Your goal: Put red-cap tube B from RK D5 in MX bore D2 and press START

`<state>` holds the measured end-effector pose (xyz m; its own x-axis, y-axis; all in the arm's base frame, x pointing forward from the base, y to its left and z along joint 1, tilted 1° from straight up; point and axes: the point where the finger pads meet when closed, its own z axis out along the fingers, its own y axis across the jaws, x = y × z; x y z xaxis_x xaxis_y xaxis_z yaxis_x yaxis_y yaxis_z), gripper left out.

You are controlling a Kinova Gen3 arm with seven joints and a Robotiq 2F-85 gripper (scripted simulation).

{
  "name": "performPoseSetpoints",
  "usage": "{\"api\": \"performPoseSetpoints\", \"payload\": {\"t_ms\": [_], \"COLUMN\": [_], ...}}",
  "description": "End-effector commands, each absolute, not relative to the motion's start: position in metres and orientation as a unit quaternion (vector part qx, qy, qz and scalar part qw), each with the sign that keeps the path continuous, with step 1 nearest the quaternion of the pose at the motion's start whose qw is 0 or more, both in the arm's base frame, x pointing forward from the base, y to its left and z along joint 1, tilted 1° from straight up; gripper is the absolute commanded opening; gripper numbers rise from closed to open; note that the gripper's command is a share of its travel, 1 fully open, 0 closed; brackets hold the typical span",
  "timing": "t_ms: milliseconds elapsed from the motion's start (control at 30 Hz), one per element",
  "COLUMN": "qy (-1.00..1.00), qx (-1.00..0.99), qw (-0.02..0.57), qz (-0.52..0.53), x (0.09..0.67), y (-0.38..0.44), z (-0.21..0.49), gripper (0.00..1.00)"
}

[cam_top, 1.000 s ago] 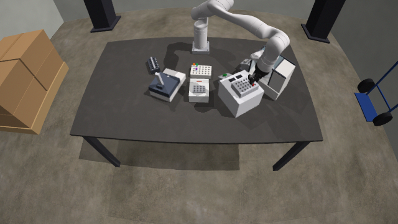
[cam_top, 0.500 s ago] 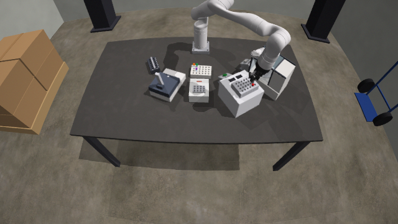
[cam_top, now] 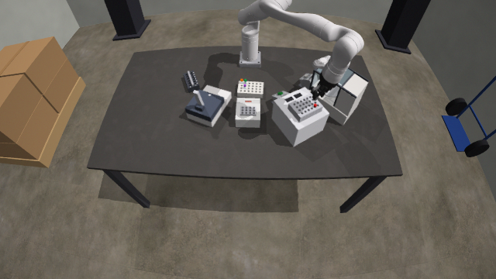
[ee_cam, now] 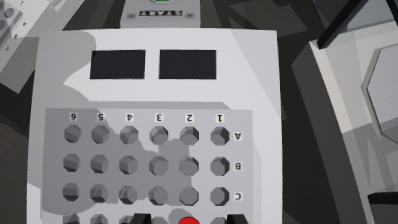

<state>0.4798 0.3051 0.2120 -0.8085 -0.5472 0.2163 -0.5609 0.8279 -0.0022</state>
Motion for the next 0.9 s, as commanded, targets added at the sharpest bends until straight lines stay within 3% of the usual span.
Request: {"api": "performPoseSetpoints", "payload": {"t_ms": [0,867], "qy": [-0.95,-0.95], "qx": [0.291,0.291], "qw": [0.103,0.103], "qz": [0.033,0.033], "x": [0.48,0.434], "y": [0.305,0.273], "z": [0.217,0.219], "gripper": [0.42,0.42]}}
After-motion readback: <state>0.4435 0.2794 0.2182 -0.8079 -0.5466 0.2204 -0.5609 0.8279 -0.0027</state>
